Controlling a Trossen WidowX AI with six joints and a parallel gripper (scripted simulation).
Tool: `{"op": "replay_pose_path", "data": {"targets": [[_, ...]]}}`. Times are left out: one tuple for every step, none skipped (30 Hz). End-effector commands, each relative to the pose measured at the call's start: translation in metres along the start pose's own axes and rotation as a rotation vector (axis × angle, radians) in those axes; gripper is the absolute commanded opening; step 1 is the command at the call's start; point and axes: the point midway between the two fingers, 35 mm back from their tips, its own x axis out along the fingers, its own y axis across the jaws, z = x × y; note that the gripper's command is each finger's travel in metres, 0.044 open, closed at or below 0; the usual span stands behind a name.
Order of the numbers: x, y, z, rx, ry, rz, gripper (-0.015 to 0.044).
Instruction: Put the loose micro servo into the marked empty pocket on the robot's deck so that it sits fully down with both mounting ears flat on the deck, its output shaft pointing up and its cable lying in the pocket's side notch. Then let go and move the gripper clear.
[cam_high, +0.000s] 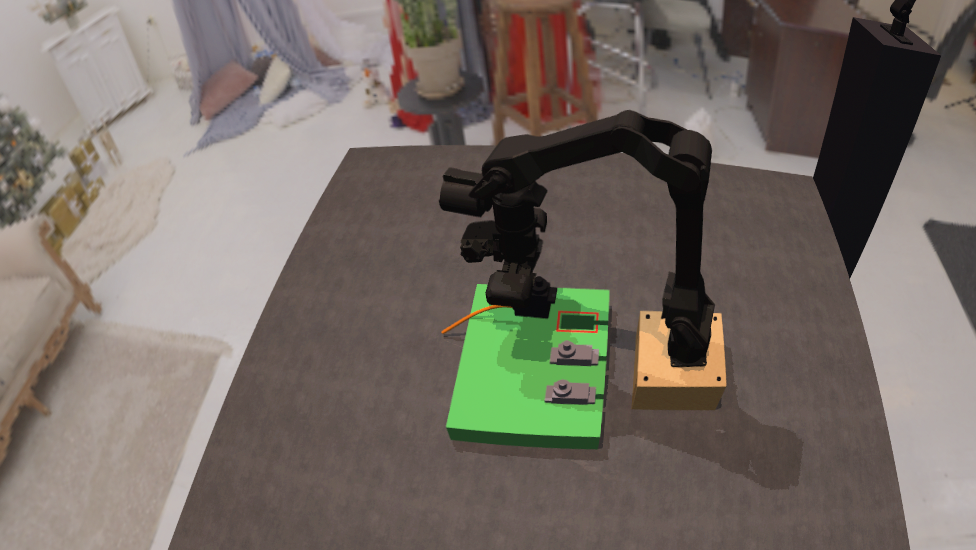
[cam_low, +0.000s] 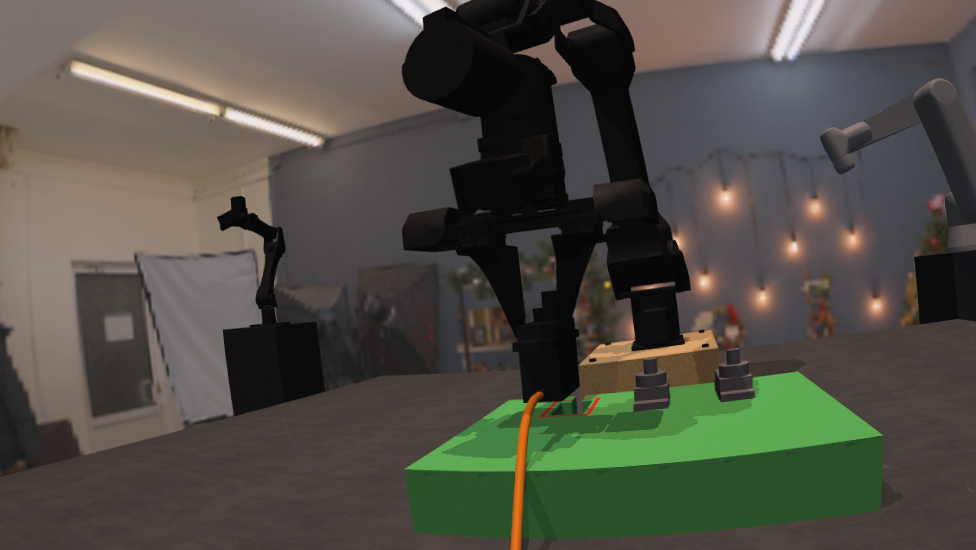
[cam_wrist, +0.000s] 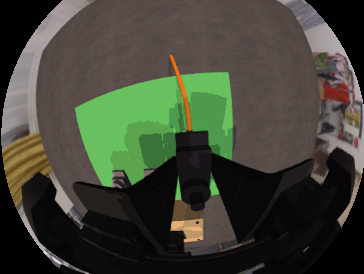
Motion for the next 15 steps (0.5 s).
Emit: {"op": "replay_pose_path", "data": {"targets": [[-0.0019, -0.0005, 0.0022, 0.020, -0.006, 0.006, 0.0000], [-0.0019, -0.0005, 0.0022, 0.043, -0.006, 0.006, 0.0000], [-0.0019, -0.0005, 0.0023, 0.071, -0.007, 0.006, 0.0000], [-0.0019, -0.0005, 0.0023, 0.104, -0.006, 0.006, 0.0000], [-0.0019, -0.0005, 0.0023, 0.138, -0.006, 0.006, 0.0000], [-0.0019, -0.0005, 0.0023, 0.173, -0.006, 0.006, 0.0000], [-0.0019, -0.0005, 0.0023, 0.208, -0.006, 0.007, 0.0000], [-0.0019, -0.0005, 0.0023, 0.243, -0.006, 0.007, 0.0000], [-0.0019, -0.0005, 0.0023, 0.278, -0.006, 0.007, 0.0000], [-0.0019, -0.0005, 0.0023, 0.312, -0.006, 0.007, 0.0000], [-0.0019, -0.0005, 0.0023, 0.347, -0.006, 0.007, 0.0000], [-0.0019, -0.0005, 0.0023, 0.382, -0.006, 0.007, 0.0000], [-0.0019, -0.0005, 0.0023, 0.417, -0.006, 0.007, 0.0000], [-0.0019, -0.0005, 0.0023, 0.452, -0.005, 0.007, 0.0000], [-0.0019, -0.0005, 0.0023, 0.486, -0.005, 0.007, 0.0000]]}}
